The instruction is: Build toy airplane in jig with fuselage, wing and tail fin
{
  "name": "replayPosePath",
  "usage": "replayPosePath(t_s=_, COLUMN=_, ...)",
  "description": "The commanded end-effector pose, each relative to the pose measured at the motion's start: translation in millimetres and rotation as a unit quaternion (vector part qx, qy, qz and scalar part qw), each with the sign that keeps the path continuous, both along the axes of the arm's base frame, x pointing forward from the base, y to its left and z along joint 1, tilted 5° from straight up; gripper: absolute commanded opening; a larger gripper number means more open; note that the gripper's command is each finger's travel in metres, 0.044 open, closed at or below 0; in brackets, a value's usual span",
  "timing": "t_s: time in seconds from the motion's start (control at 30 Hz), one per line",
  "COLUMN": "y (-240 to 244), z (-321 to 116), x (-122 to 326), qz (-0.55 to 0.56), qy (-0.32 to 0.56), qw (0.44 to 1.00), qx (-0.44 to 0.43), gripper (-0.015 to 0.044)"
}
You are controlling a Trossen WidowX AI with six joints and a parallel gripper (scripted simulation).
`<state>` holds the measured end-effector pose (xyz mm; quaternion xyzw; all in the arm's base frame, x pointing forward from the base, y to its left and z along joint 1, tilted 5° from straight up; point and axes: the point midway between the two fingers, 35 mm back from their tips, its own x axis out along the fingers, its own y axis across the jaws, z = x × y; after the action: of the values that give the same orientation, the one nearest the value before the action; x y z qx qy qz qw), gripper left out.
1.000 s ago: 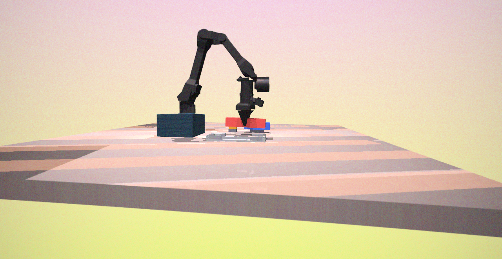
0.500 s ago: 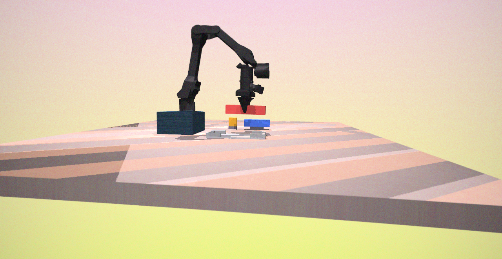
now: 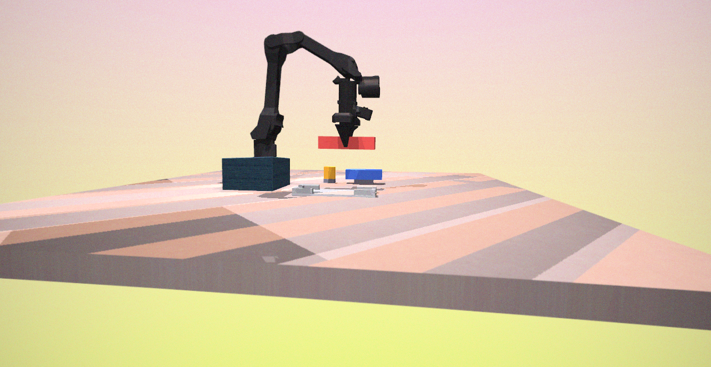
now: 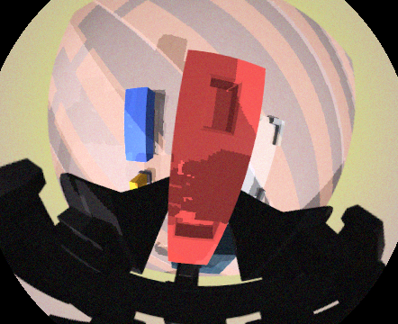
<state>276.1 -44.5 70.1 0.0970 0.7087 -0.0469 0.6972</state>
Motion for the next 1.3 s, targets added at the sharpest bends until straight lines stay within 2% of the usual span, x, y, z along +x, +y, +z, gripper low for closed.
replayPosePath(t_s=0.0, y=-7, z=0, x=0, qz=0.0, qy=-0.003, qw=1.0, qx=0.0, gripper=0.0)
replayPosePath(t_s=1.27, y=-112, z=-58, x=-34, qz=0.015, qy=-0.003, qw=1.0, qx=-0.006, gripper=0.0)
